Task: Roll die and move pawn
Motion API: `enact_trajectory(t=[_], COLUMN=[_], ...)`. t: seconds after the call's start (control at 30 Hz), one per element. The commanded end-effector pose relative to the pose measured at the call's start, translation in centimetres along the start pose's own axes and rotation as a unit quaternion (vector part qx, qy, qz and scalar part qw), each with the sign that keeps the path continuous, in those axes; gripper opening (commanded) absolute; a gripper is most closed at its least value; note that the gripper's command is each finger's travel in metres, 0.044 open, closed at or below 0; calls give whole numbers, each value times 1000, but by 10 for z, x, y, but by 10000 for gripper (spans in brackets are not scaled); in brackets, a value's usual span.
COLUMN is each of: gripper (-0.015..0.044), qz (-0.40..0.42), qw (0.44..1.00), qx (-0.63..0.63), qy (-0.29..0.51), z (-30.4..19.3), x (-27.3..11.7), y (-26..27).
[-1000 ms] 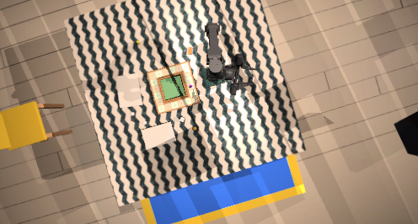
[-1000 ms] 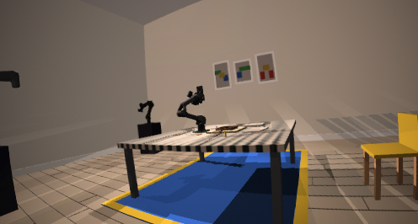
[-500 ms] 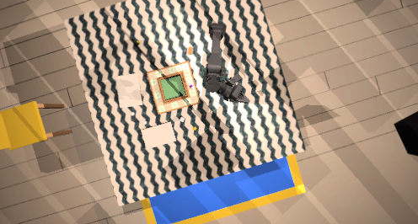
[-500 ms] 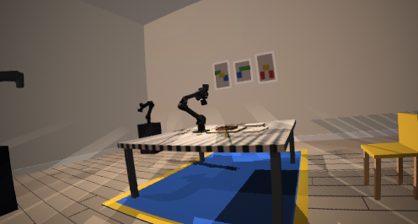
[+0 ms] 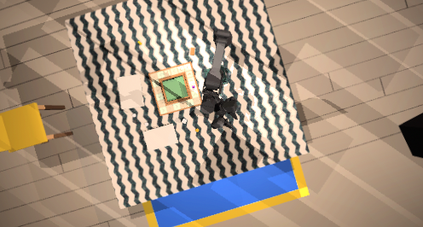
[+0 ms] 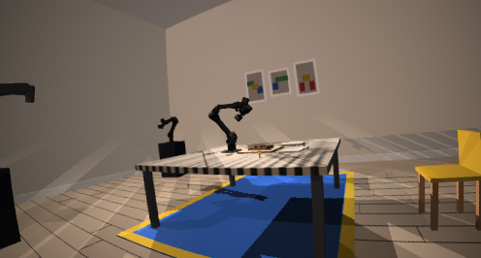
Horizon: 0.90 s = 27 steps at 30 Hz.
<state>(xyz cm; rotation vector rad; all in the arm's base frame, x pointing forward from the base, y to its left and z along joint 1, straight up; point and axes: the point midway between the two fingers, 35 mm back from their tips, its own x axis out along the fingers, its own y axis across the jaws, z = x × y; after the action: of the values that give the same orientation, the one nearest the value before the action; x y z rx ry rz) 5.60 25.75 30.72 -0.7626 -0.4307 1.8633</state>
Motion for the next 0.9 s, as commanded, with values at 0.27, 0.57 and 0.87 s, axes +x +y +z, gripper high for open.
enact_trajectory(t=[0.27, 0.57, 0.87], gripper=[275, 275, 275], qz=[-99, -198, -315], qw=[801, 581, 319], qx=[550, 738, 837], qy=[214, 281, 313], z=[-134, -196, -255], x=[5, -10, -34], y=[-36, -39, -31])
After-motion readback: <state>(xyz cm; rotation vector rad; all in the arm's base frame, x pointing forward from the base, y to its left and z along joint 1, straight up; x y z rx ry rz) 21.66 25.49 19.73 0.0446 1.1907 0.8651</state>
